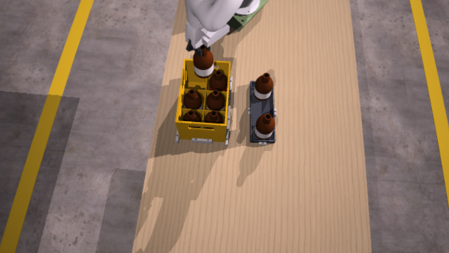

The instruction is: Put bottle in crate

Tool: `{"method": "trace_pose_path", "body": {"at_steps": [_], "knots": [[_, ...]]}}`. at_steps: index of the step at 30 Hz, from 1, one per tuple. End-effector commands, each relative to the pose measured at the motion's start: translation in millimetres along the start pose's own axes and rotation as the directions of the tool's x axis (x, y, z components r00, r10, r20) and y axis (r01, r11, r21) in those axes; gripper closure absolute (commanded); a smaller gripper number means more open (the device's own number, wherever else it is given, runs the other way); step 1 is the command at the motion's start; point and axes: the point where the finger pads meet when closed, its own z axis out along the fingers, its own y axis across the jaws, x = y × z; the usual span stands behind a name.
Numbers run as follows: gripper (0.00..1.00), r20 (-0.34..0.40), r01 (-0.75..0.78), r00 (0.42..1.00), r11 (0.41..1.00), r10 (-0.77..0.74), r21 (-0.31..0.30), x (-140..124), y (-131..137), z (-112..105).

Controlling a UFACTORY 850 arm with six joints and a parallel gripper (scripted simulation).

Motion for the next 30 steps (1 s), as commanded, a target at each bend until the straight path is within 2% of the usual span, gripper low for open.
{"method": "trace_pose_path", "body": {"at_steps": [1,30], "knots": [[1.0,0.0,0.0,1.0,1.0,0.0,-0.002,-5.9,3.9,-0.8],[1.0,0.0,0.0,1.0,1.0,0.0,-0.002,-28.4,15.4,-0.8]]}}
